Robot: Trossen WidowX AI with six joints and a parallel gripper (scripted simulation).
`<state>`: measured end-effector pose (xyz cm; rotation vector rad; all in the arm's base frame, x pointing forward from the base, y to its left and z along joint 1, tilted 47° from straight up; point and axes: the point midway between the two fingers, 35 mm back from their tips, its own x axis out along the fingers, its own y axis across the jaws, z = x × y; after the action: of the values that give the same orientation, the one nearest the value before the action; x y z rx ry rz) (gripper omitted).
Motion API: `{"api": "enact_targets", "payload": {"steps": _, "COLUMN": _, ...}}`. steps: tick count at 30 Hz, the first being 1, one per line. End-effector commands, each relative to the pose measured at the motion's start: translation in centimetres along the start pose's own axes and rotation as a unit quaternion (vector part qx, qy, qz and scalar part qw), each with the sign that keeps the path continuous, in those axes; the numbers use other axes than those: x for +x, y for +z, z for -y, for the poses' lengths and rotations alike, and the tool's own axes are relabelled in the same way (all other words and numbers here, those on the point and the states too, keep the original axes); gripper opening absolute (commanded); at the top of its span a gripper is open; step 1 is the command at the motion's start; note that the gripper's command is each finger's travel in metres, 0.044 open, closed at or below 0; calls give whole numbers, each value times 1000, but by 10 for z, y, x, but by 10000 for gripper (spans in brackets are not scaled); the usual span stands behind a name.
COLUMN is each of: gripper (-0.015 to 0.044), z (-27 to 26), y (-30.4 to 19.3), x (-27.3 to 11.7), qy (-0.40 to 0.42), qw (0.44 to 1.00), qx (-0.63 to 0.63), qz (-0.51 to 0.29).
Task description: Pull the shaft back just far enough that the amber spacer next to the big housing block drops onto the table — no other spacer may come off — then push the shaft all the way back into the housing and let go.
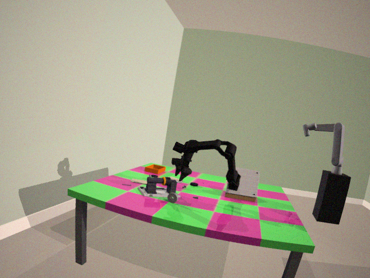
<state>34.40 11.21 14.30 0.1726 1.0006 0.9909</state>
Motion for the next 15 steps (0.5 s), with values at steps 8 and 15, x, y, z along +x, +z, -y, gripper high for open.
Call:
{"api": "enact_targets", "payload": {"steps": 8, "gripper": 440, "z": -11, "y": -26, "x": -2, "qy": 33, "qw": 975, "qx": 24, "qz": 218}}
{"api": "enact_targets", "payload": {"steps": 15, "gripper": 440, "z": -30, "y": -37, "x": -9, "qy": 62, "qw": 962, "qx": -3, "qz": 265}}
